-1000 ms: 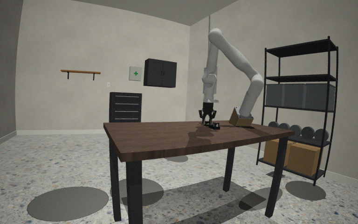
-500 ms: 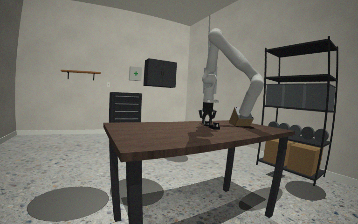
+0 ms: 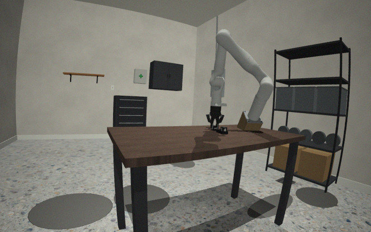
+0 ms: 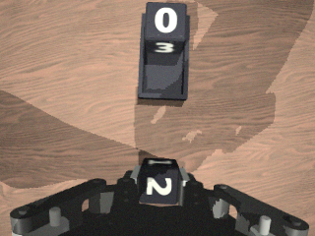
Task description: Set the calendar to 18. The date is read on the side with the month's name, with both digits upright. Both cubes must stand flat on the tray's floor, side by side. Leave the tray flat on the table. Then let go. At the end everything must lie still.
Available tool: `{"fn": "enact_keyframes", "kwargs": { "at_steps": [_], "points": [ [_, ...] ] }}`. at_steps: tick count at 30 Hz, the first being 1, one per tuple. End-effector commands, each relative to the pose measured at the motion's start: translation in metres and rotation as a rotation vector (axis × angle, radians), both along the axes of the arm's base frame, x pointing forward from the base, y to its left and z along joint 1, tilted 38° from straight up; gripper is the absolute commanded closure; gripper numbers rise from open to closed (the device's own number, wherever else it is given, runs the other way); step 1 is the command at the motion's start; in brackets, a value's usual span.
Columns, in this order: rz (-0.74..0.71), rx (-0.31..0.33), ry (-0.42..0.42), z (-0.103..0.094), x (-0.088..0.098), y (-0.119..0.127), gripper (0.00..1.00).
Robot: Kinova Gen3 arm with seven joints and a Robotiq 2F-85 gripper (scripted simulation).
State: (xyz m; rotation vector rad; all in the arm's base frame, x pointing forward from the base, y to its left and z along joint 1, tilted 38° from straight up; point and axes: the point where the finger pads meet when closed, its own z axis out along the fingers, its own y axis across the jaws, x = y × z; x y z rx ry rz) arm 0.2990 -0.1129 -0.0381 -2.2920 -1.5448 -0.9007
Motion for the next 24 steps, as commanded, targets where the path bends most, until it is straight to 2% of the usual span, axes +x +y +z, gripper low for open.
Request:
{"fn": "enact_keyframes", "kwargs": {
  "at_steps": [1, 24],
  "points": [
    [-0.001, -0.001, 0.000, 0.0000, 0.0001, -0.0004, 0.72],
    [-0.001, -0.001, 0.000, 0.0016, -0.0006, -0.0014, 0.72]
  ]
}}
